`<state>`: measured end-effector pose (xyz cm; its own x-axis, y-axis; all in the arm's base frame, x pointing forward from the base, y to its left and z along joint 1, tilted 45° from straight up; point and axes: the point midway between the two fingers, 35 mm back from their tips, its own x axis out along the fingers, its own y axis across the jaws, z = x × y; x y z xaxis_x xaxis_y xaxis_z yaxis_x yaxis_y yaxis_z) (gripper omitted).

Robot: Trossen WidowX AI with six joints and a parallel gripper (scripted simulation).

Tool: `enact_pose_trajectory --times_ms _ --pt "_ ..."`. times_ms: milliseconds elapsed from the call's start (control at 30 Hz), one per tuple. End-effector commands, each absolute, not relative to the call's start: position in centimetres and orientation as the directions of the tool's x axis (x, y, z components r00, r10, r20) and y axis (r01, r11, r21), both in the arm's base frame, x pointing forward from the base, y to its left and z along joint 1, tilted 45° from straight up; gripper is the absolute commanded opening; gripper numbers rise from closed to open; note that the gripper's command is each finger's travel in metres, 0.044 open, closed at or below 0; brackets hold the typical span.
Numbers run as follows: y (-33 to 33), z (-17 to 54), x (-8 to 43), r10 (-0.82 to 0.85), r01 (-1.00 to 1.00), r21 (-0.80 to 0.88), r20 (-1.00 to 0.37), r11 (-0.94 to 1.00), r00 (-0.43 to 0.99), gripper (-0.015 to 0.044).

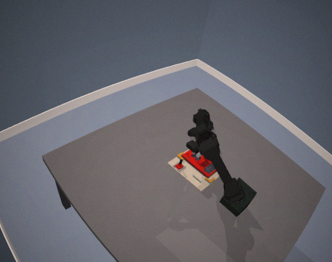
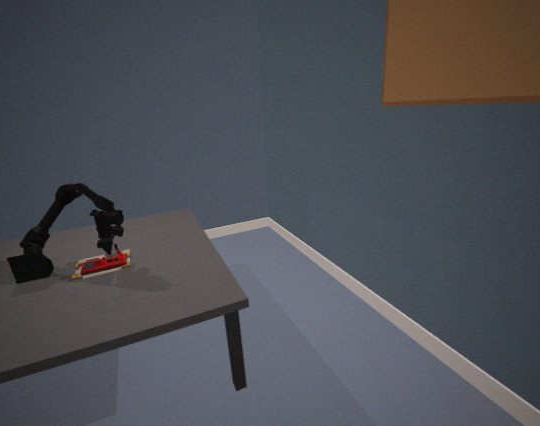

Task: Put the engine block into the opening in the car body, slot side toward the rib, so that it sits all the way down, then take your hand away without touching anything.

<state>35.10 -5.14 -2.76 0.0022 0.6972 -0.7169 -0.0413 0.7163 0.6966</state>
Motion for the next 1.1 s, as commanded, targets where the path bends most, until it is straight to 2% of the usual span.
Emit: enact_pose_trajectory --times_ms 0,300,1067 --pt "-5.16 -2.84 35.20 0.695 0.004 0.695 -0.719 0.719 0.003 0.0159" --pt "-5.10 -2.92 35.23 0.695 -0.113 0.690 -0.719 0.715 0.003 0.0159" --pt "-5.02 -3.02 35.25 0.695 -0.077 0.693 -0.719 0.717 0.003 0.0159"
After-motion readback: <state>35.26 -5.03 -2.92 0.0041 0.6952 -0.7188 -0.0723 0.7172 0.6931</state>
